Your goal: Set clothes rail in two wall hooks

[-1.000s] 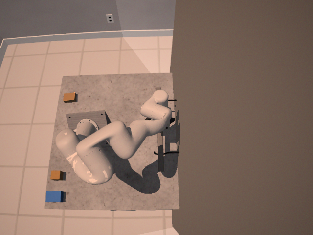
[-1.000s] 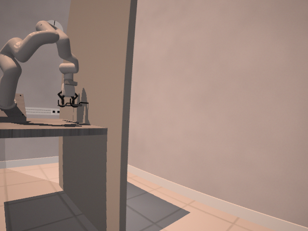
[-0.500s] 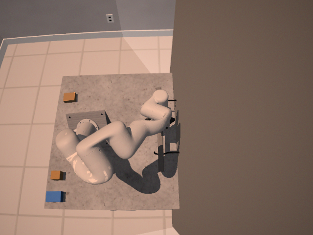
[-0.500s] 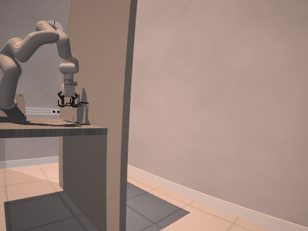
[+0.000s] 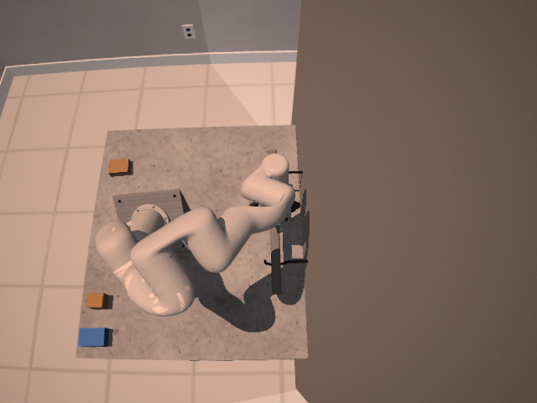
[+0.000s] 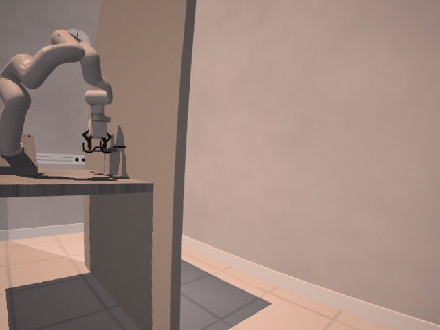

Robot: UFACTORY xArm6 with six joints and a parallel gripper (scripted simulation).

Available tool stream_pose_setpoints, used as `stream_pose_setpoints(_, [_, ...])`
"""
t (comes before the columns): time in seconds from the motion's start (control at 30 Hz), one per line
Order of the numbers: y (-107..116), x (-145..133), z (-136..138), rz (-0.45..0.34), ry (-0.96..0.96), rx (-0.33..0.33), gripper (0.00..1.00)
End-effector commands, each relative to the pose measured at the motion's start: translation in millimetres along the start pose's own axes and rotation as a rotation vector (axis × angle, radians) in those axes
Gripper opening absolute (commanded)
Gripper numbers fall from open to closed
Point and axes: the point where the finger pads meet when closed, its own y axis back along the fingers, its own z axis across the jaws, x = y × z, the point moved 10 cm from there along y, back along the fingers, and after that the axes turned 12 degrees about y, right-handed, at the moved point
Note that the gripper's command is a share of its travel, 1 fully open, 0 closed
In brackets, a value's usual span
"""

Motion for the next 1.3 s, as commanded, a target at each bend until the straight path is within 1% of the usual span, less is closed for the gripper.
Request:
stream_pose_setpoints(0.0, [1.4, 0.3, -0.8, -0.001, -0.002, 0.003, 0.82])
stream_pose_setpoints(0.37, [1.4, 0.3, -0.8, -0.001, -0.002, 0.003, 0.82])
stream_pose_setpoints(1.27, [16.3, 2.9, -0.2, -0.001, -0.002, 0.003, 0.82])
